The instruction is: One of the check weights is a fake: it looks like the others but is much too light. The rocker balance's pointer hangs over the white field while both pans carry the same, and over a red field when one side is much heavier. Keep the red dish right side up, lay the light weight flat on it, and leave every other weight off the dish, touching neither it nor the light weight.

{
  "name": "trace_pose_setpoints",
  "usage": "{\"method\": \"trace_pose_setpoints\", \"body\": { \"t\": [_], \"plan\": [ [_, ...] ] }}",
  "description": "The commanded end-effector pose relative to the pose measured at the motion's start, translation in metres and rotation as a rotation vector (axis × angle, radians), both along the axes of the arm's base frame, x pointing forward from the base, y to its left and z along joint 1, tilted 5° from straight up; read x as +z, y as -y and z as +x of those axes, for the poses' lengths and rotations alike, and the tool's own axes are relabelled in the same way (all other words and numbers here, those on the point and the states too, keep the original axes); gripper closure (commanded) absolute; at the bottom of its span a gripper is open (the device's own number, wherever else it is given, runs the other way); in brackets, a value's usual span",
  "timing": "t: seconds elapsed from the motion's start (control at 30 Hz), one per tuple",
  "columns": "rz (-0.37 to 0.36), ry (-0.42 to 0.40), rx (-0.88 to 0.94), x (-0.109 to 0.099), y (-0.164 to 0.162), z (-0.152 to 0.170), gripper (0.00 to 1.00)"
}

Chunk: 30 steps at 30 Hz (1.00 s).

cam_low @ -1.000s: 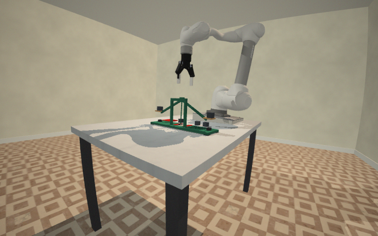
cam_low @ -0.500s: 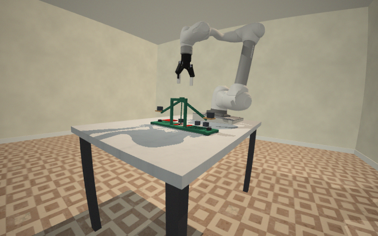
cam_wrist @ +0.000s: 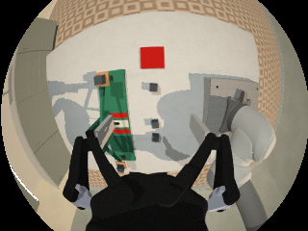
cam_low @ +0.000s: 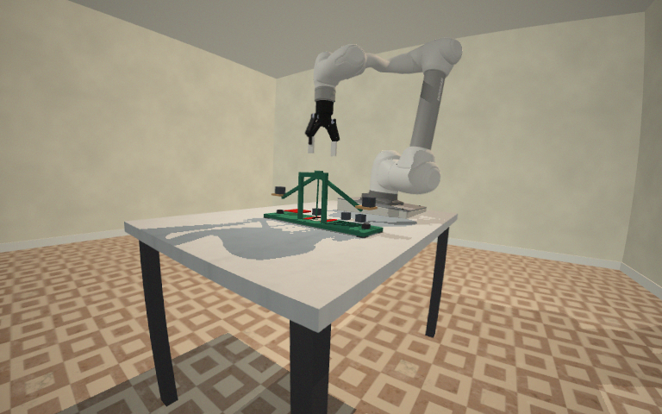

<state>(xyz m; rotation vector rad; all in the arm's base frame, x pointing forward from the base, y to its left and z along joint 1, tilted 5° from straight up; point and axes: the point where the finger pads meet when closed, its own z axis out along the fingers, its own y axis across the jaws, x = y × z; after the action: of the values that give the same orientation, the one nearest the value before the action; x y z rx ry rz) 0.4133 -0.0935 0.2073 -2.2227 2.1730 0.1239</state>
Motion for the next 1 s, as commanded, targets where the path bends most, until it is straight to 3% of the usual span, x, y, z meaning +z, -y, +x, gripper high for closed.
{"method": "trace_pose_setpoints", "body": {
  "t": [0.0,0.03,0.1,0.13,0.17,0.2,0.3,0.33,0.97],
  "plan": [
    [0.0,0.001,-0.018,-0.047,0.006,0.004,0.0],
    [-0.001,-0.001,-0.033,-0.084,0.009,0.003,0.0],
    [-0.001,-0.001,-0.033,-0.084,0.009,0.003,0.0],
    [-0.002,-0.002,-0.047,-0.118,0.012,-0.001,0.0],
    [-0.002,-0.002,-0.047,-0.118,0.012,-0.001,0.0],
    [-0.003,-0.003,-0.057,-0.14,0.013,-0.005,0.0],
    [-0.003,-0.004,-0.063,-0.153,0.013,-0.008,0.0],
    [-0.003,-0.004,-0.063,-0.153,0.013,-0.008,0.65],
    [-0.003,-0.004,-0.063,-0.153,0.013,-0.008,0.65]
  ]
}}
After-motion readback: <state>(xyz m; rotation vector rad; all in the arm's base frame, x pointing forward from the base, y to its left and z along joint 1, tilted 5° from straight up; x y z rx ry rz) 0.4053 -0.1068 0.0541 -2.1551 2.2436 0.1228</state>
